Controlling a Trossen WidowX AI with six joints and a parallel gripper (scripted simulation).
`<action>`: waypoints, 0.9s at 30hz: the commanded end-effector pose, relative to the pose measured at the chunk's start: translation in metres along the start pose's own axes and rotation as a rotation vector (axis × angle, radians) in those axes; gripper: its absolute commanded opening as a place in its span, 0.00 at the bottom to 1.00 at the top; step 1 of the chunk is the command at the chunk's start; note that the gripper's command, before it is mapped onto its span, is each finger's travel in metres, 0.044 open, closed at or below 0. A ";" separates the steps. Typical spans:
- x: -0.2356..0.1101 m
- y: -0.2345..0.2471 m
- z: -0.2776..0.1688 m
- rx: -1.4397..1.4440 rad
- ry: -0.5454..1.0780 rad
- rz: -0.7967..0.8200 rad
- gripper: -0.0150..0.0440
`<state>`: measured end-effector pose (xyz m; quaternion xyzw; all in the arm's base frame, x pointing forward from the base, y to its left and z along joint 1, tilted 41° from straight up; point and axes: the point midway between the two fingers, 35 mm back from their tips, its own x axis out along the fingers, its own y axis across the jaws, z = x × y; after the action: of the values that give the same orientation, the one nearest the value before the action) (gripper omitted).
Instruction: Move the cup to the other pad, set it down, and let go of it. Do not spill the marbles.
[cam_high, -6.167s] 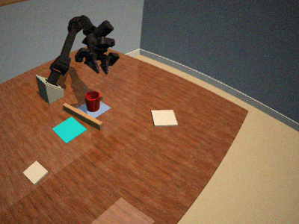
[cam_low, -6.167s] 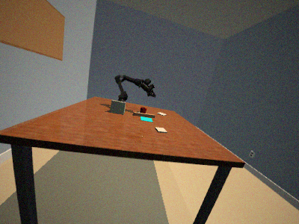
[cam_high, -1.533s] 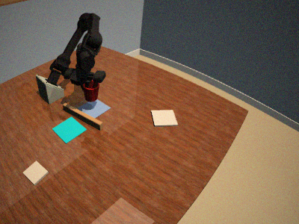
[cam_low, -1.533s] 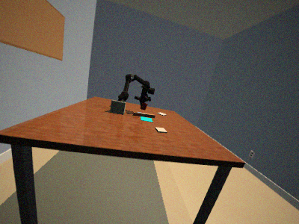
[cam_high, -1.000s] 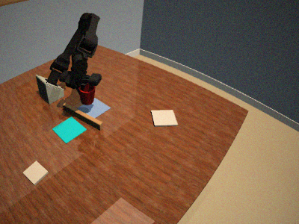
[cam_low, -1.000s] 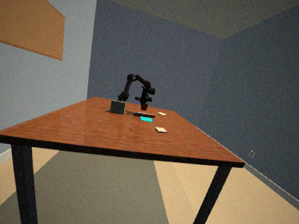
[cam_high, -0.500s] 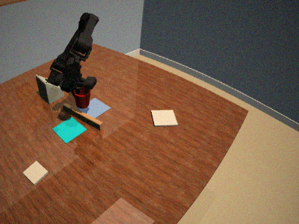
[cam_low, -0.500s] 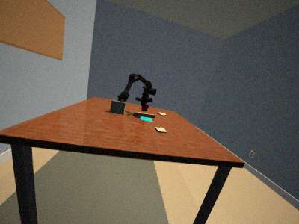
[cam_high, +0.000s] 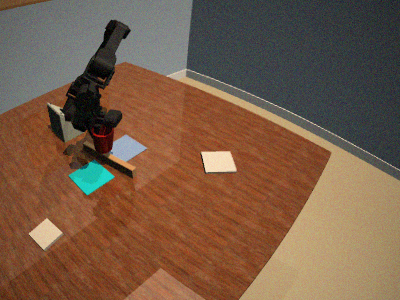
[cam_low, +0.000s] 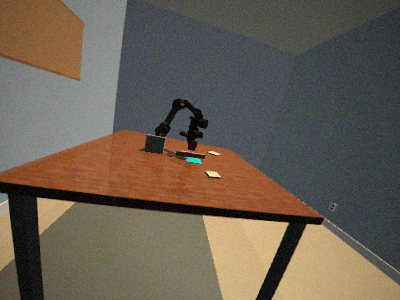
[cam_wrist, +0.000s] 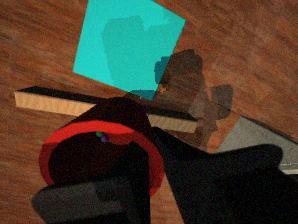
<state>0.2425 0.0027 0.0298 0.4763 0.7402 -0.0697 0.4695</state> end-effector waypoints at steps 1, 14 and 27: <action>-0.002 -0.003 0.011 -0.007 -0.008 0.001 0.25; -0.003 -0.011 0.035 -0.007 -0.009 0.001 0.25; -0.005 -0.019 0.059 -0.008 -0.011 0.000 0.25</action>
<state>0.2614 -0.0358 -0.0012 0.4757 0.7396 -0.0700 0.4709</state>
